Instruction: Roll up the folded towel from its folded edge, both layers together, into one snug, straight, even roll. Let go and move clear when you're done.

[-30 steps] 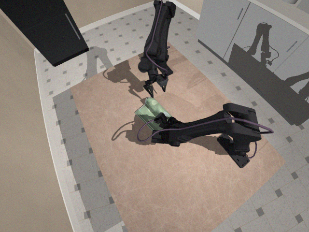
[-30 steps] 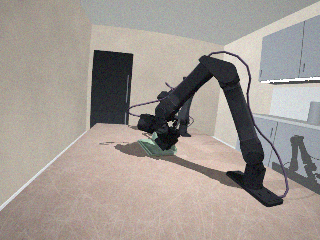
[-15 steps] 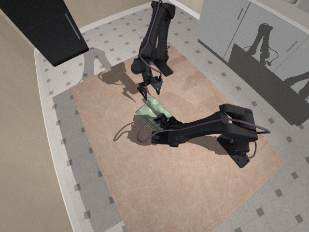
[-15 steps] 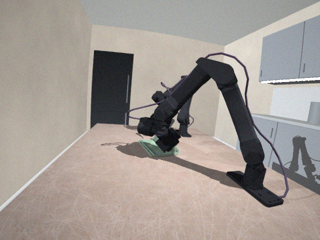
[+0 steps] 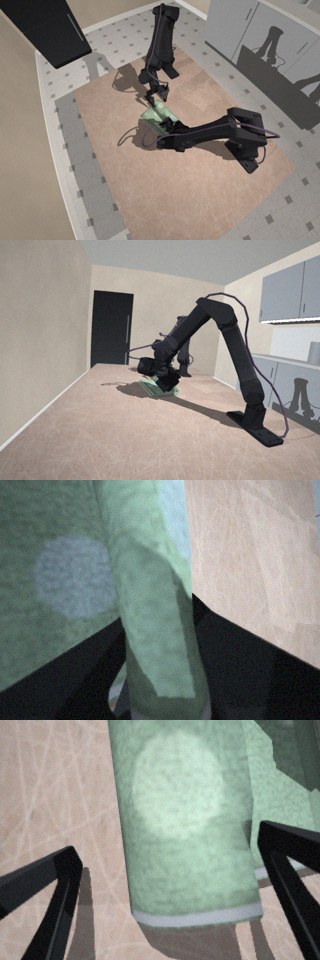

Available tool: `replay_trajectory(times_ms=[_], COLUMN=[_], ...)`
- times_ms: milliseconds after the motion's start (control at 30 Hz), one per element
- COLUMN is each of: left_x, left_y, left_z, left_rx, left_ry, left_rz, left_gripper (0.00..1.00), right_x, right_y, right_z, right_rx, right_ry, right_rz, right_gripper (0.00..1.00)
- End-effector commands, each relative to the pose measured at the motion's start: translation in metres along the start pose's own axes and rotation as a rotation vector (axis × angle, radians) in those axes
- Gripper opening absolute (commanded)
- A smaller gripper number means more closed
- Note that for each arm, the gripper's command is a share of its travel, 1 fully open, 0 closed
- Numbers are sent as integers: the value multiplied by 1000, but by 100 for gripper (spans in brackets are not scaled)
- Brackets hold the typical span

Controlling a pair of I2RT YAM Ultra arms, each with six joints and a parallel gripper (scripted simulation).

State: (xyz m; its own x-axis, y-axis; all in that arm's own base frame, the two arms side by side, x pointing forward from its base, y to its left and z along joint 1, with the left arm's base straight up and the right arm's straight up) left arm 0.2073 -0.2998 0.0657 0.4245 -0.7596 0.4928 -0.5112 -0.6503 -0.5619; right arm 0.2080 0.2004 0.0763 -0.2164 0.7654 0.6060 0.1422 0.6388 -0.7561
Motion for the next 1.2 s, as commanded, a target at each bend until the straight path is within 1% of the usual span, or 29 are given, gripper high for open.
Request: replay_trajectory(times_ms=[0, 167, 267, 733, 800, 967, 1167], left_x=[4, 4, 4, 4, 4, 4, 4], left_y=[1, 1, 1, 1, 1, 1, 1], left_z=[3, 3, 3, 3, 3, 3, 3], left_rx=[-14, -14, -14, -14, -14, -14, -14], left_ry=[13, 13, 13, 13, 13, 13, 13], left_rz=[-10, -10, -10, -10, -10, -10, -10], left_gripper=[22, 22, 22, 22, 22, 22, 22], right_x=[4, 15, 15, 15, 15, 15, 15], right_y=[8, 12, 11, 11, 11, 11, 11], right_z=[-4, -15, -16, -16, -16, -16, -16], right_rx=[-38, -38, -38, -38, -38, -38, -38], right_ry=[-21, -21, -21, -21, -21, -21, -21], right_rz=[-42, -42, -42, -42, -42, -42, -42], right_gripper=[98, 98, 98, 38, 38, 33, 31])
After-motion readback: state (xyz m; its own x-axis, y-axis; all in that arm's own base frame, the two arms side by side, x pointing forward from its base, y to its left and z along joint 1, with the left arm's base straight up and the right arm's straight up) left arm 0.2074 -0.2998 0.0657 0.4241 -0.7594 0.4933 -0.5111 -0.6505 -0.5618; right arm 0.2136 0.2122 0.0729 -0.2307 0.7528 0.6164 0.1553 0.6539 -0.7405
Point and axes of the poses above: on each arm, the point where the finger pads meet when closed, its own y axis out along the fingers, its own z axis across the jaws, x = y × z, the point moved 6 cm from there along -y, back along the fingers, and after that the axes turned 5 degrees about y, right-handed, at the moved point
